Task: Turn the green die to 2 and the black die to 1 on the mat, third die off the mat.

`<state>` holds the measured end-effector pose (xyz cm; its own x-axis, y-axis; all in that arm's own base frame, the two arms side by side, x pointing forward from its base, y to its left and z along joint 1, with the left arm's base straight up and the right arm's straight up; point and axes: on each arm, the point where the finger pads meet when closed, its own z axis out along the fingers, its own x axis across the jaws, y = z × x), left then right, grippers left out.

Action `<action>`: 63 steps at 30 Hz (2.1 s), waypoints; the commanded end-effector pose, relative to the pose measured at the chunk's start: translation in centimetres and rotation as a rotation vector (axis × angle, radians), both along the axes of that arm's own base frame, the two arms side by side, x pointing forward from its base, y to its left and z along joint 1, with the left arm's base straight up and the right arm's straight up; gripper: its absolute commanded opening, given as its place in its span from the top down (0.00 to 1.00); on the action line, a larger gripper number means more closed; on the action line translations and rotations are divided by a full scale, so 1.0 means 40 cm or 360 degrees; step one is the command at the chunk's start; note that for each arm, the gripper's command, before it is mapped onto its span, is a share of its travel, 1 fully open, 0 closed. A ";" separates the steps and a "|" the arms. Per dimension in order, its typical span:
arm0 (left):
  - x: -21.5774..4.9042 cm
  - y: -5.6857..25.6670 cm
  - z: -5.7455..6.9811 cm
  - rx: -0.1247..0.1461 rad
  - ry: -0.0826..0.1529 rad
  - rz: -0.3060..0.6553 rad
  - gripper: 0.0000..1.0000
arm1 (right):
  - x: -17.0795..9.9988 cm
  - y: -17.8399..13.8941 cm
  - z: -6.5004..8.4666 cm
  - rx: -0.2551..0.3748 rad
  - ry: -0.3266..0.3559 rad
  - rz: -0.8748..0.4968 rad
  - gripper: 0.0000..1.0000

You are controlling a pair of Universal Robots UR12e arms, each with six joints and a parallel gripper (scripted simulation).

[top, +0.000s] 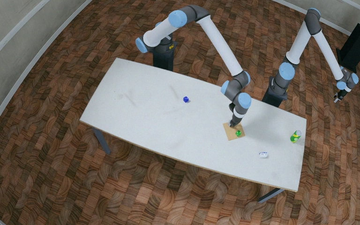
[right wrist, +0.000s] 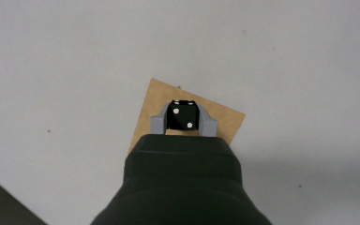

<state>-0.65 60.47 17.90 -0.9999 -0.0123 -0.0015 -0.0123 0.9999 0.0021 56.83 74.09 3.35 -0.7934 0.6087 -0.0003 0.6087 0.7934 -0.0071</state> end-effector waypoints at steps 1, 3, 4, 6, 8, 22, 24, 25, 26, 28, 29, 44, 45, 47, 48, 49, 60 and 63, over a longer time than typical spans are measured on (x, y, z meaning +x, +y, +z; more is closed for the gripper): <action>-0.005 -0.002 -0.005 -0.0003 0.0002 0.0003 0.00 | 0.000 0.004 -0.011 0.0009 -0.0006 0.0001 0.43; -0.005 -0.002 -0.005 -0.0003 0.0002 0.0003 0.00 | 0.000 0.004 -0.013 0.0009 -0.0006 0.0001 0.43; -0.005 -0.002 -0.005 -0.0003 0.0002 0.0003 0.00 | 0.000 0.004 -0.014 0.0009 -0.0006 0.0001 0.43; -0.005 -0.002 -0.005 -0.0003 0.0002 0.0003 0.00 | 0.000 0.004 -0.014 0.0009 -0.0006 0.0001 0.43; -0.005 -0.002 -0.005 -0.0003 0.0002 0.0003 0.00 | 0.000 0.004 -0.014 0.0009 -0.0006 0.0001 0.43; -0.005 -0.002 -0.005 -0.0003 0.0002 0.0003 0.00 | 0.000 0.004 -0.014 0.0009 -0.0006 0.0001 0.43; -0.005 -0.002 -0.005 -0.0003 0.0002 0.0003 0.00 | 0.000 0.004 -0.014 0.0009 -0.0006 0.0001 0.43; -0.005 -0.002 -0.005 -0.0003 0.0002 0.0003 0.00 | 0.000 0.004 -0.014 0.0009 -0.0006 0.0001 0.43; -0.005 -0.002 -0.005 -0.0003 0.0002 0.0003 0.00 | 0.000 0.004 -0.014 0.0009 -0.0006 0.0001 0.43; -0.005 -0.002 -0.005 -0.0003 0.0002 0.0003 0.00 | 0.000 0.004 -0.014 0.0009 -0.0006 0.0001 0.43; -0.005 -0.002 -0.005 -0.0003 0.0002 0.0003 0.00 | 0.000 0.004 -0.015 0.0009 -0.0006 0.0001 0.43; -0.005 -0.002 -0.005 -0.0003 0.0002 0.0003 0.00 | 0.000 0.004 -0.024 0.0009 -0.0006 0.0001 0.43; -0.005 -0.002 -0.005 -0.0003 0.0002 0.0003 0.00 | 0.000 0.004 -0.025 0.0009 -0.0006 0.0001 0.43; -0.005 -0.002 -0.005 -0.0003 0.0002 0.0003 0.00 | 0.000 0.004 -0.025 0.0009 -0.0006 0.0001 0.43; -0.005 -0.002 -0.005 -0.0003 0.0002 0.0003 0.00 | 0.000 0.004 -0.025 0.0009 -0.0006 0.0001 0.43; -0.005 -0.002 -0.005 -0.0003 0.0002 0.0003 0.00 | 0.000 0.004 -0.025 0.0009 -0.0006 0.0001 0.43; -0.005 -0.002 -0.005 -0.0003 0.0002 0.0003 0.00 | 0.000 0.004 -0.025 0.0009 -0.0006 0.0001 0.43; -0.005 -0.002 -0.005 -0.0003 0.0002 0.0003 0.00 | 0.000 0.004 -0.025 0.0009 -0.0006 0.0001 0.43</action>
